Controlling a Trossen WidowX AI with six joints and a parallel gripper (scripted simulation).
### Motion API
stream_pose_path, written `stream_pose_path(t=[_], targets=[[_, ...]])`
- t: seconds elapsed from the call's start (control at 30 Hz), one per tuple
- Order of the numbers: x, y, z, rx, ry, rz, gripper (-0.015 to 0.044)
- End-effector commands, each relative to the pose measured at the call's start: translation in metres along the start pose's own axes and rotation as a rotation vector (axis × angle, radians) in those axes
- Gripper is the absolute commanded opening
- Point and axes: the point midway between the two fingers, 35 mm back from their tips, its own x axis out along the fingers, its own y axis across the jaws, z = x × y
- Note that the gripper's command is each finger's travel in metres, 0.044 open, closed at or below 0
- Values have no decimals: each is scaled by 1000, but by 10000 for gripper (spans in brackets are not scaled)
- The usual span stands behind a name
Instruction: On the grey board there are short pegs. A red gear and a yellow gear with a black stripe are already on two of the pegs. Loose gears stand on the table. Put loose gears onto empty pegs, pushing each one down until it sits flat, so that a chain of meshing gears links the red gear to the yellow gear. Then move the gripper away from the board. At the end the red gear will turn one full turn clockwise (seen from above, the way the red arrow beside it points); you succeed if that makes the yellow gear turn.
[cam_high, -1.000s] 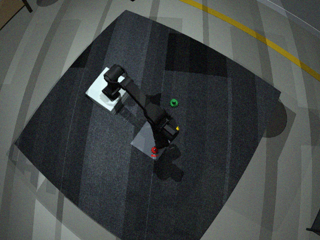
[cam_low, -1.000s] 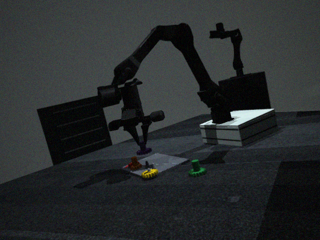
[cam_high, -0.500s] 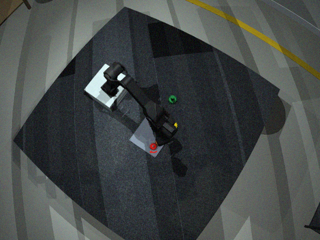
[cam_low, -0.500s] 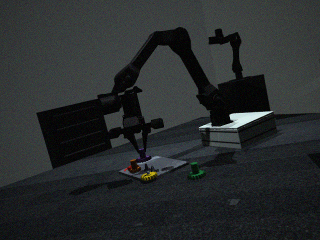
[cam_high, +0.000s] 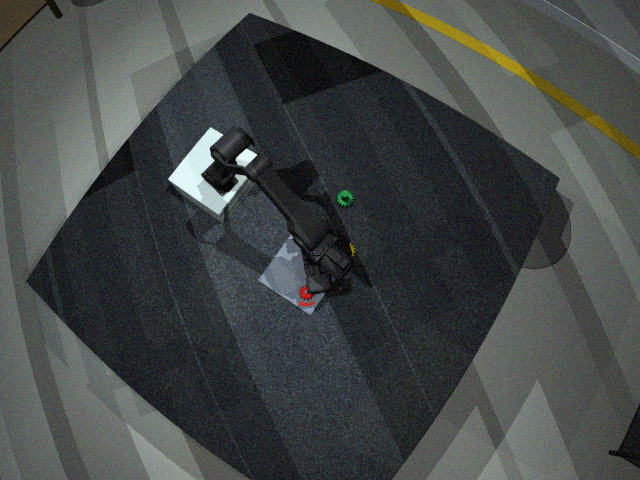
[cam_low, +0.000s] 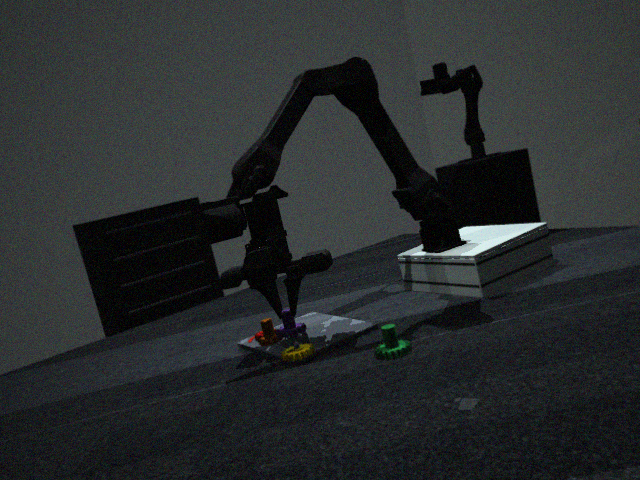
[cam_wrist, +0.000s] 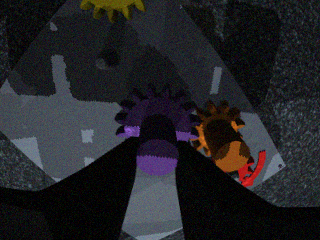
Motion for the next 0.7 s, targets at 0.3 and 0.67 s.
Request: stream_pose_path(t=[0.3,0.67], targets=[[5,1,0,63,2,8,0],[7,2,-1,-184,1,8,0]])
